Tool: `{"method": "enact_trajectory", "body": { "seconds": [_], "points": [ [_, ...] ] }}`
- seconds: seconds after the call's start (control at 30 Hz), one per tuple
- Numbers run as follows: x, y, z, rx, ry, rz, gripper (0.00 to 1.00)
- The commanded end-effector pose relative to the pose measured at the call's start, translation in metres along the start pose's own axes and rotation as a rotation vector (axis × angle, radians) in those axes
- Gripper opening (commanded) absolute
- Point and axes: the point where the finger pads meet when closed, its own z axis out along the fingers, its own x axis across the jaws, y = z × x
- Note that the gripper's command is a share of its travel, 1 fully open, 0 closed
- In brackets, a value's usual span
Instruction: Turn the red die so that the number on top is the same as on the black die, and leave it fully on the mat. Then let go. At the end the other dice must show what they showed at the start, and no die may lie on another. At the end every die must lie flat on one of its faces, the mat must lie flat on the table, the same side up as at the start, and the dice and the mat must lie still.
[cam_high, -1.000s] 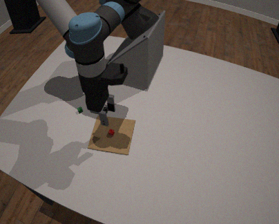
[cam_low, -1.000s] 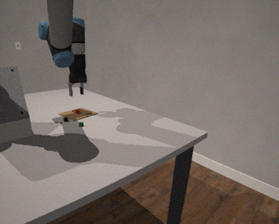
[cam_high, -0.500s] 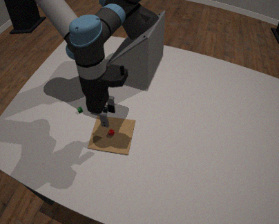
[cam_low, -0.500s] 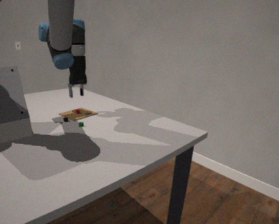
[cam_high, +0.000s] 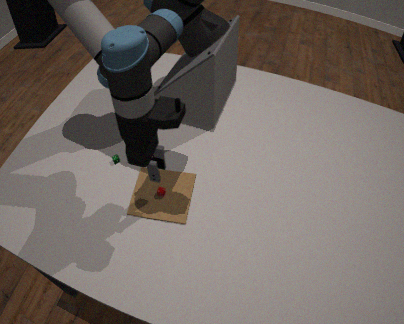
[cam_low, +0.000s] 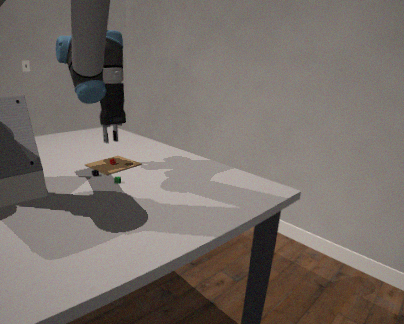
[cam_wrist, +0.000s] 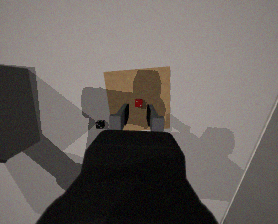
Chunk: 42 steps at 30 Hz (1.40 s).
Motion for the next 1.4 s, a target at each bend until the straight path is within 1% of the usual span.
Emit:
{"method": "enact_trajectory", "body": {
  "seconds": [0.0, 0.9, 1.2, 1.37],
  "points": [
    [0.0003, 0.0000, -0.0003, 0.000, 0.001, 0.000, 0.64],
    [0.0003, 0.0000, 0.0002, 0.000, 0.001, 0.000, 0.64],
    [0.0004, 0.0001, 0.0032, 0.000, 0.002, 0.000, 0.64],
    [0.0004, 0.0001, 0.0079, 0.000, 0.002, 0.000, 0.64]
  ]
}}
